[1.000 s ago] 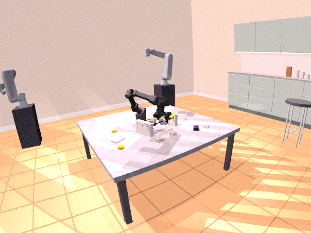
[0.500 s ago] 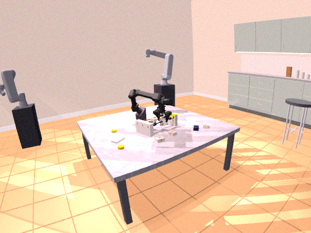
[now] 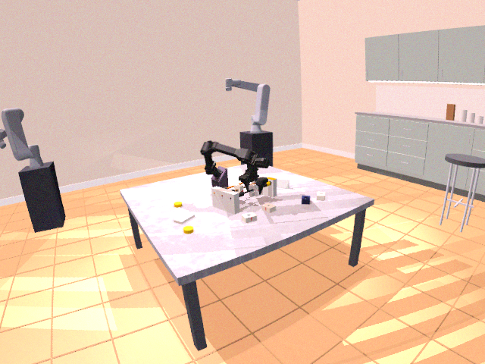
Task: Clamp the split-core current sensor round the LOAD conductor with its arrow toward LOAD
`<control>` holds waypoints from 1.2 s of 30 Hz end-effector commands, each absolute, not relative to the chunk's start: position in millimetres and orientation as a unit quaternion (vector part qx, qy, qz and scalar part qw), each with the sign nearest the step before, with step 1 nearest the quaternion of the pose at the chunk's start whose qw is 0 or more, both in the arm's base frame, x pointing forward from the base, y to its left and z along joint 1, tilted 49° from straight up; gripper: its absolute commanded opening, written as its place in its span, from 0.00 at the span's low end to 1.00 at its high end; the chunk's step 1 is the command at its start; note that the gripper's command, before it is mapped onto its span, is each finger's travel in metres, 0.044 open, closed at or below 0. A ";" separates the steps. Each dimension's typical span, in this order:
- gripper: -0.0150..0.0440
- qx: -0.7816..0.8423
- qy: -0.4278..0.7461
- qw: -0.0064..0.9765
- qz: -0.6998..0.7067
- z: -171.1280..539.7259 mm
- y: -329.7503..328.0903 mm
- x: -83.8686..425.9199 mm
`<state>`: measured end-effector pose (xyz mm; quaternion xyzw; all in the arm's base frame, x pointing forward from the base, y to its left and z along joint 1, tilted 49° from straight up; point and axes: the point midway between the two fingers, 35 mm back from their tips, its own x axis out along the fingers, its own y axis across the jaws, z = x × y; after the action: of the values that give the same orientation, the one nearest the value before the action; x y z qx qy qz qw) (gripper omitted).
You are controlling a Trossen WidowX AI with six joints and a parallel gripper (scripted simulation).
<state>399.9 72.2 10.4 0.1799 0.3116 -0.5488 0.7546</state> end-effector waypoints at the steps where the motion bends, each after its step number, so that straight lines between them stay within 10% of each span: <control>1: 1.00 0.175 0.311 0.755 -0.550 8.0 68.6 400.5; 36: 0.86 0.150 0.319 0.710 -0.610 8.3 63.1 398.7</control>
<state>399.1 62.4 8.0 0.1511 0.3187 -0.6102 0.7094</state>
